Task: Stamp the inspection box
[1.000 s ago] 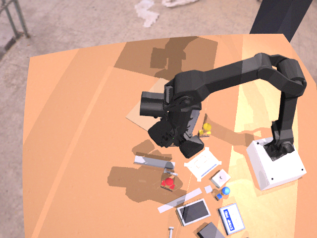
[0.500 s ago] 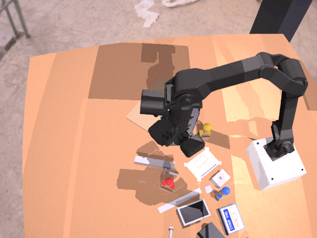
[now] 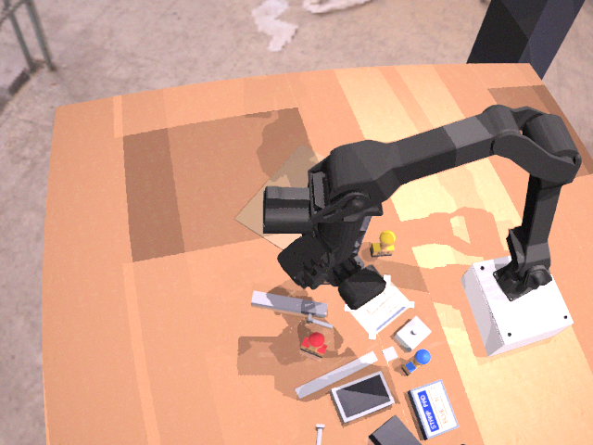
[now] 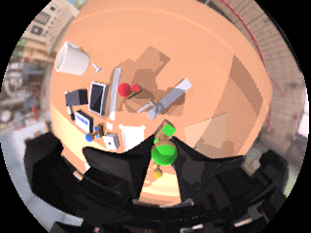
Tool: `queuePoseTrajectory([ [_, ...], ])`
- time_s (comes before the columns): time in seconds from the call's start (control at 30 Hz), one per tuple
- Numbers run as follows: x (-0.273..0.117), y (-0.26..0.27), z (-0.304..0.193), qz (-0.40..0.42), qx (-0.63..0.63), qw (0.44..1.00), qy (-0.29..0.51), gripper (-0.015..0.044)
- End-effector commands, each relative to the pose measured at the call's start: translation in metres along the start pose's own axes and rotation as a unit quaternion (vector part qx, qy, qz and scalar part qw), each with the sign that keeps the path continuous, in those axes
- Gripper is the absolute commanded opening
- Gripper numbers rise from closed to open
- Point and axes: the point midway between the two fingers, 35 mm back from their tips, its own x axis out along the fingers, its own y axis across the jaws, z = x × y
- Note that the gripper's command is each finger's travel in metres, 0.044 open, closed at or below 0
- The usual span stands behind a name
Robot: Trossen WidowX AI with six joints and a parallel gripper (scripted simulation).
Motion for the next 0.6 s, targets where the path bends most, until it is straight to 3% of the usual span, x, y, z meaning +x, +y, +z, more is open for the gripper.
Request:
queuePoseTrajectory([
  [0.0, -0.001, 0.024, 0.012, 0.002, -0.002, 1.000, 0.000, 0.0000],
  [0.57, -0.004, 0.124, 0.045, 0.008, -0.002, 1.000, -0.002, 0.0000],
])
